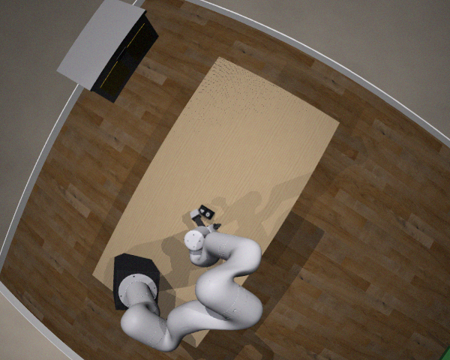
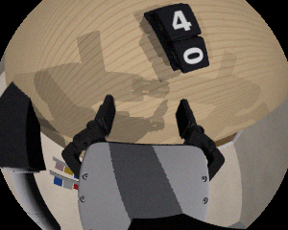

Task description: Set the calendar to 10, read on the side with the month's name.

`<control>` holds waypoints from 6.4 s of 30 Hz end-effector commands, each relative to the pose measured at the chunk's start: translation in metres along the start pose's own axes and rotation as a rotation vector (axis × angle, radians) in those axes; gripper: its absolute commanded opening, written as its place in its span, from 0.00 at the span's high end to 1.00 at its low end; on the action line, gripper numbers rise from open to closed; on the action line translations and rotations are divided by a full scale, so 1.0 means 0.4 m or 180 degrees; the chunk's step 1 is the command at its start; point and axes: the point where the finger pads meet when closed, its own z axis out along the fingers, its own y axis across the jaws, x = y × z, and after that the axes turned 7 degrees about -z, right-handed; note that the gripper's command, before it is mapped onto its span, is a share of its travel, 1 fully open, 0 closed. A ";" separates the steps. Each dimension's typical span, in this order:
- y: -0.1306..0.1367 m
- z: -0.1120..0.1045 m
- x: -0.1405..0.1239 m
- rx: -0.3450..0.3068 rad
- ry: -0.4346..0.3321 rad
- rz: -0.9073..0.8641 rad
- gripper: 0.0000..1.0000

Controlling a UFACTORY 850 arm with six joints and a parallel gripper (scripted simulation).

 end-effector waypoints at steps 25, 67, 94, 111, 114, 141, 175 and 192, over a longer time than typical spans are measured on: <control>-0.034 -0.061 0.061 -0.0001 0.0000 0.0647 0.00; -0.138 -0.061 0.244 -0.0001 0.0001 0.2639 0.00; -0.202 -0.032 0.355 -0.0001 0.0001 0.3333 0.00; -0.202 0.035 0.355 -0.0001 0.0001 0.3333 0.00; -0.202 0.035 0.355 -0.0001 0.0001 0.3333 0.00; -0.202 0.035 0.355 -0.0001 0.0001 0.3333 0.00; -0.202 0.035 0.355 -0.0001 0.0001 0.3333 0.00; -0.202 0.035 0.355 -0.0001 0.0001 0.3333 0.00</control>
